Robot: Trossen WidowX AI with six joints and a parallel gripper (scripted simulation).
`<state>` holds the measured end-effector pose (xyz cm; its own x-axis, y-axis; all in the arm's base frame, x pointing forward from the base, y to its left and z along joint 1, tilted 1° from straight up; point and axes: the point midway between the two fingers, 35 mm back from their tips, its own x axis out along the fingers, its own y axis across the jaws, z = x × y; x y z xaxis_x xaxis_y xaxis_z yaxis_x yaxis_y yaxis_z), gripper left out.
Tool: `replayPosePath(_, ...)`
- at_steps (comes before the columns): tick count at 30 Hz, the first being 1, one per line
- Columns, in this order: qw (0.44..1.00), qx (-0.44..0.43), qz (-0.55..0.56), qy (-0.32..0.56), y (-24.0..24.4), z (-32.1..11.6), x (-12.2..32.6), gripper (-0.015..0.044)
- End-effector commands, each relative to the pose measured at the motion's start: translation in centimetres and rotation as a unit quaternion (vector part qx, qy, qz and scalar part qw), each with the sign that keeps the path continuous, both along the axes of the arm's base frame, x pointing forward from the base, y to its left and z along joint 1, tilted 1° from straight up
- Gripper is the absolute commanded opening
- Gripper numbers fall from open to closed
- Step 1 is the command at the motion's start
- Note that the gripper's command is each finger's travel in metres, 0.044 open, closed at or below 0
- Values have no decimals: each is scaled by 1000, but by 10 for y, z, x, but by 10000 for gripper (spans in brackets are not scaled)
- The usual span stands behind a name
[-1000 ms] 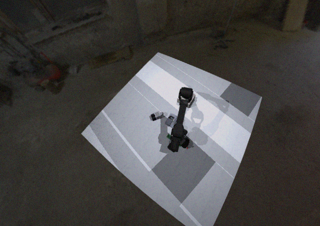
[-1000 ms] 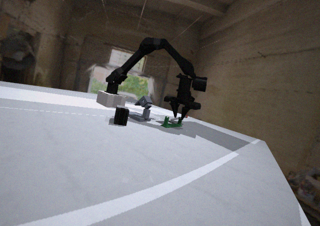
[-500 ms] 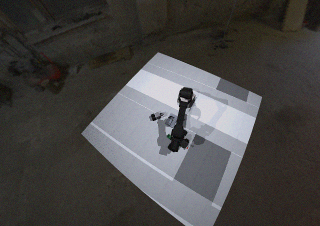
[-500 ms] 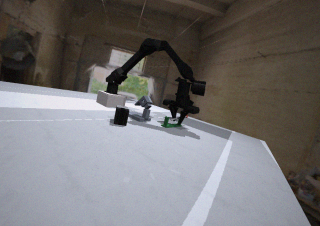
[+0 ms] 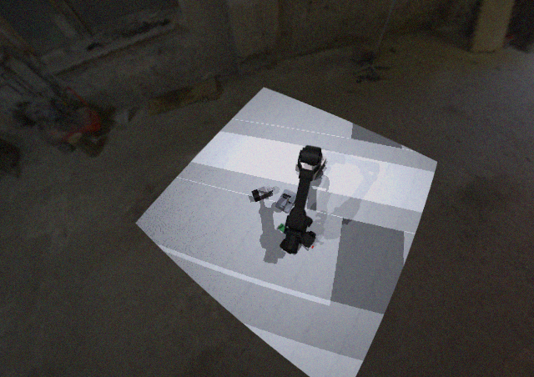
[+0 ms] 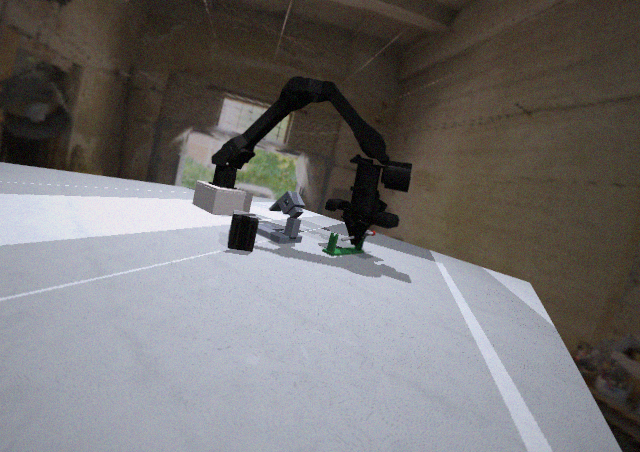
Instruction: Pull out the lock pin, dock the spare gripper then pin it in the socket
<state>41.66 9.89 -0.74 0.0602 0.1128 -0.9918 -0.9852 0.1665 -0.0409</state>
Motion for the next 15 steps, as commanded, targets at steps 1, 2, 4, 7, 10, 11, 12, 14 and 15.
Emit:
replayPosePath(1, 1000, -2, 1, -1, 0, 1, 0, 0)
replayPosePath(2, 1000, -2, 1, -1, 0, 2, 0, 0)
replayPosePath(4, 1000, -1, 1, 0, 0, 6, 0, 0)
replayPosePath(7, 1000, -1, 0, 1, 0, 12, -1, 0)
replayPosePath(10, 1000, -1, 0, 5, 0, 16, -3, 0)
replayPosePath(11, 1000, -1, 0, 6, 0, 18, -3, 0)
replayPosePath(12, 1000, -1, 0, 6, 0, 19, -3, 0)
replayPosePath(14, 1000, -1, 0, 8, 0, 22, -4, 0)
replayPosePath(15, 1000, -2, 0, 8, 0, 24, -4, 0)
